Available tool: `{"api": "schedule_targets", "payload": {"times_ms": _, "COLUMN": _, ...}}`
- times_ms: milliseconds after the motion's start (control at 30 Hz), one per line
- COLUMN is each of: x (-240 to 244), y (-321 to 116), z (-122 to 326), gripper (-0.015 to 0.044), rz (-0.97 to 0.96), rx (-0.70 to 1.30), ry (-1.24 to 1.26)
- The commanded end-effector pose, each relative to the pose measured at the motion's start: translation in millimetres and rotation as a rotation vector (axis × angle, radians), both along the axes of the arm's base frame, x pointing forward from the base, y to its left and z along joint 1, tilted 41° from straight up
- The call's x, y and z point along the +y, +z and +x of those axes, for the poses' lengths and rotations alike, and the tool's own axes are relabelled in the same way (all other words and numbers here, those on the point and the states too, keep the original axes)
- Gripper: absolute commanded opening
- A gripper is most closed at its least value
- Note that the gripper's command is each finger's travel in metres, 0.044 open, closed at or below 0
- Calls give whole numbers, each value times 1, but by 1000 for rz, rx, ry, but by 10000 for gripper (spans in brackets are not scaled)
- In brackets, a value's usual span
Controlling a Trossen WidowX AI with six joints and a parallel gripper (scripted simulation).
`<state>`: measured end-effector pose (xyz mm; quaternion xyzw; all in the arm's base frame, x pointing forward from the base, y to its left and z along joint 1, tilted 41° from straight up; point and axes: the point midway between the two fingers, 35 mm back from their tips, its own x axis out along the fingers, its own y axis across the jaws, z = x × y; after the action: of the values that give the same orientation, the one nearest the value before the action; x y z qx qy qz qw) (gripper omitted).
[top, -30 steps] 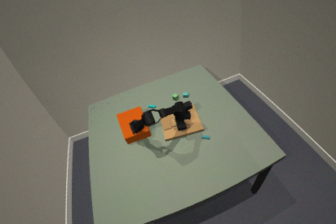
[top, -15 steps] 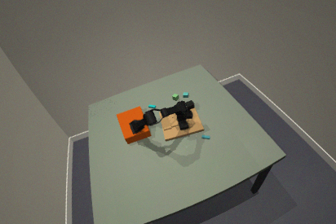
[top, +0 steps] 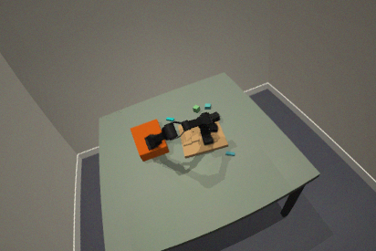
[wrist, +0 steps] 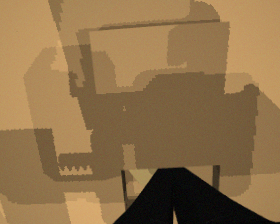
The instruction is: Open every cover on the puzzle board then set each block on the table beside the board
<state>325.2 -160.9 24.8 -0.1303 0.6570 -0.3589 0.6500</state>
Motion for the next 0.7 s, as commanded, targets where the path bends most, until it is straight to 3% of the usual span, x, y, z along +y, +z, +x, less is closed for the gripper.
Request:
{"api": "schedule_targets", "payload": {"times_ms": 0, "x": -2, "y": 3, "z": 6, "gripper": 0, "rz": -6, "rx": -3, "ry": 5}}
{"api": "schedule_targets", "payload": {"times_ms": 667, "x": -8, "y": 5, "z": 24, "gripper": 0, "rz": -6, "rx": -4, "ry": 5}}
